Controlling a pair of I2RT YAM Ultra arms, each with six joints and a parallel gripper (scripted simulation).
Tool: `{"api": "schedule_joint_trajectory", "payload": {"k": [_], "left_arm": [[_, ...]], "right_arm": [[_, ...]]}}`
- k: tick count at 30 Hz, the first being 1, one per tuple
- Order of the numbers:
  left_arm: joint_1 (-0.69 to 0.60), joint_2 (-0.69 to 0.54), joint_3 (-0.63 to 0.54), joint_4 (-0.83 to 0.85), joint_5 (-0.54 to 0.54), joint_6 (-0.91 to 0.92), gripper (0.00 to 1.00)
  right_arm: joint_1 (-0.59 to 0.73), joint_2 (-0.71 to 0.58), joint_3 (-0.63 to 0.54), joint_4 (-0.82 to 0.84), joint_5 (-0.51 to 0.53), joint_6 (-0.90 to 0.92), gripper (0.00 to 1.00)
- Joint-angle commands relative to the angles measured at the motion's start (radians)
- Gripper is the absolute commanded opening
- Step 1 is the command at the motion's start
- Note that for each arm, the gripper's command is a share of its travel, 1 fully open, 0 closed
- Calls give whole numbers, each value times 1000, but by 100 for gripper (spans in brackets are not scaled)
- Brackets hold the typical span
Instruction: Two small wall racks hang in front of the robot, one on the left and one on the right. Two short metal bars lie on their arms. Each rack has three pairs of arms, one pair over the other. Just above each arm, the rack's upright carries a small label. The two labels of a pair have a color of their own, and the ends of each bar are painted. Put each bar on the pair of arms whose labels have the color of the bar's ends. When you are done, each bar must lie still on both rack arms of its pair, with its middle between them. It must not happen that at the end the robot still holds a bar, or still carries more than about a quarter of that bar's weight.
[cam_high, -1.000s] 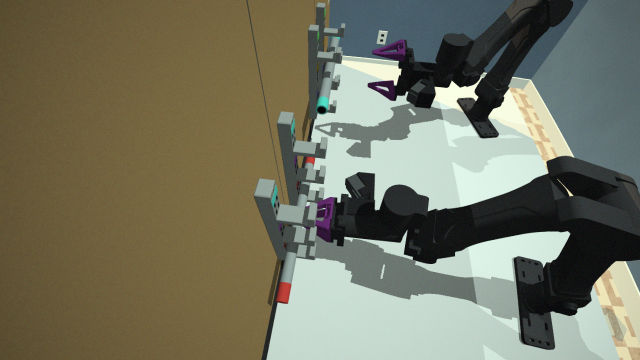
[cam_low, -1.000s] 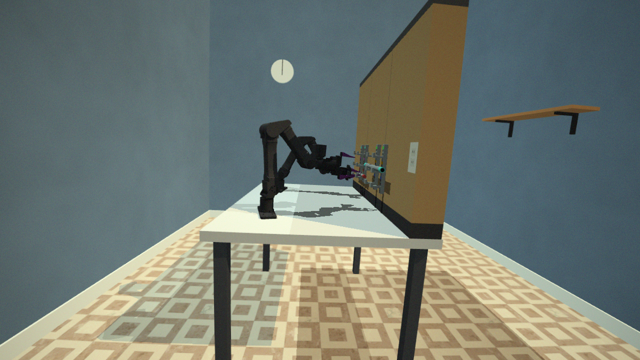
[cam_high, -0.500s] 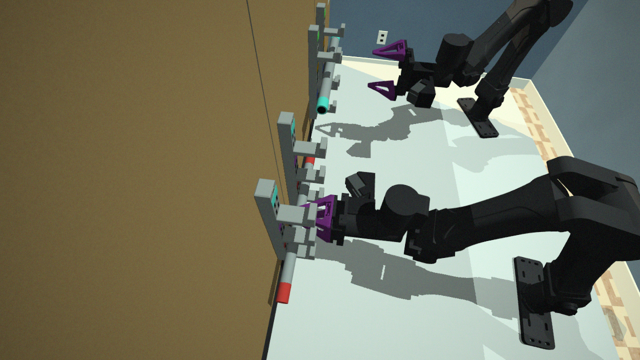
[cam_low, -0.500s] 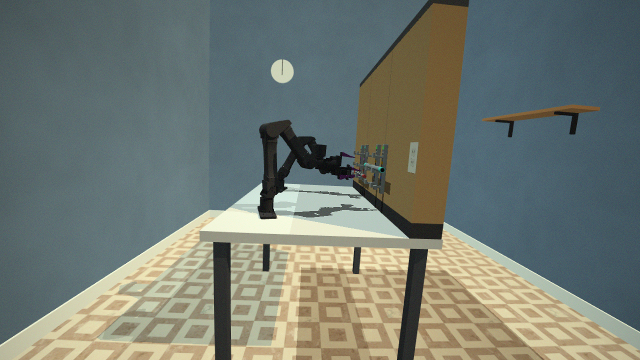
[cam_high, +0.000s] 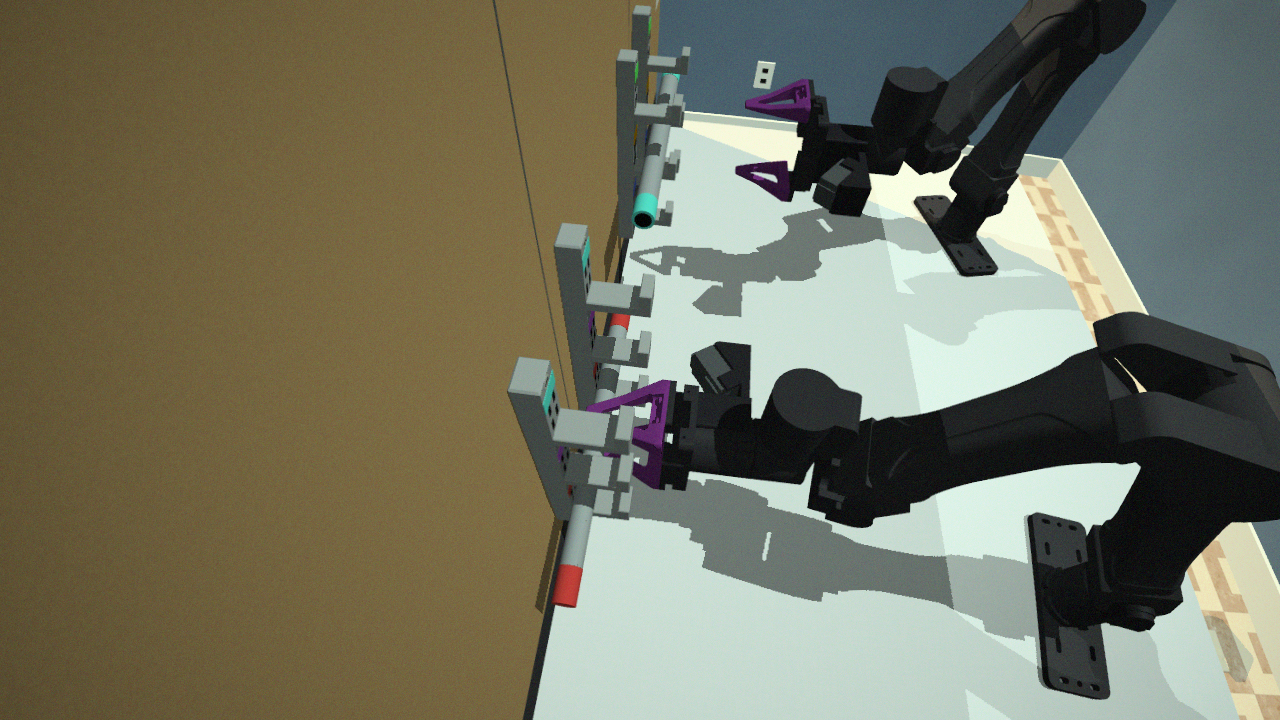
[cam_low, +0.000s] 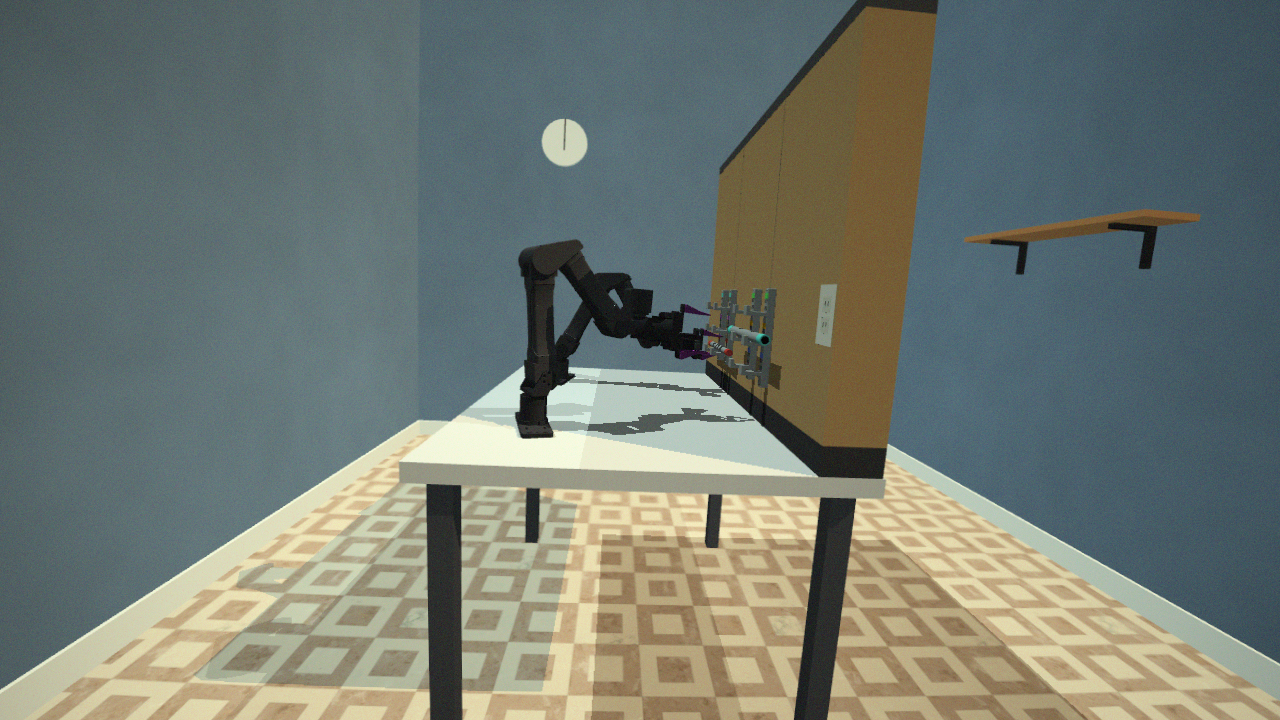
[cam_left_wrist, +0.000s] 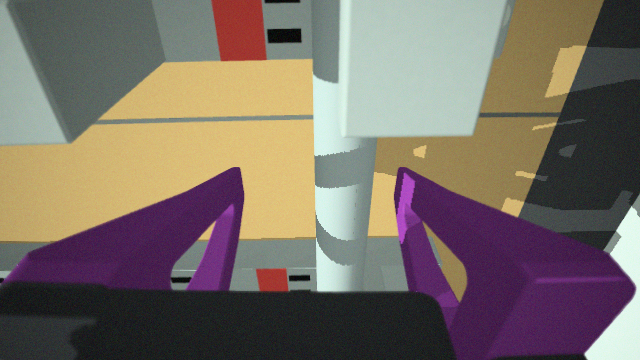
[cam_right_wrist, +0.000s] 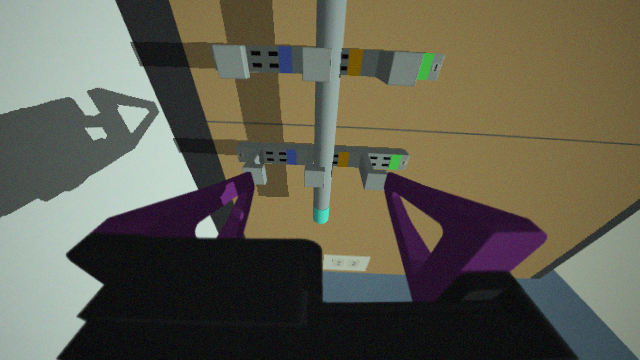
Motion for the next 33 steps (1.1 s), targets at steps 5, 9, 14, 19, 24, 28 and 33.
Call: {"api": "schedule_joint_trajectory", "payload": {"k": [5, 9, 14, 19, 24, 28, 33], "left_arm": [[12, -3, 0, 21, 4, -7, 69], [12, -3, 0, 21, 4, -7, 78], [12, -3, 0, 21, 4, -7, 89], [12, -3, 0, 21, 4, -7, 100], [7, 5, -31, 59, -1, -7, 100], [1, 17, -72, 110, -7, -7, 100], [-7, 38, -121, 180, -14, -8, 100]], "right_arm": [[9, 1, 4, 39, 5, 6, 100], [9, 1, 4, 39, 5, 6, 100], [9, 1, 4, 39, 5, 6, 100], [9, 1, 4, 39, 5, 6, 100], [9, 1, 4, 39, 5, 6, 100], [9, 1, 4, 39, 5, 6, 100], [9, 1, 4, 39, 5, 6, 100]]}}
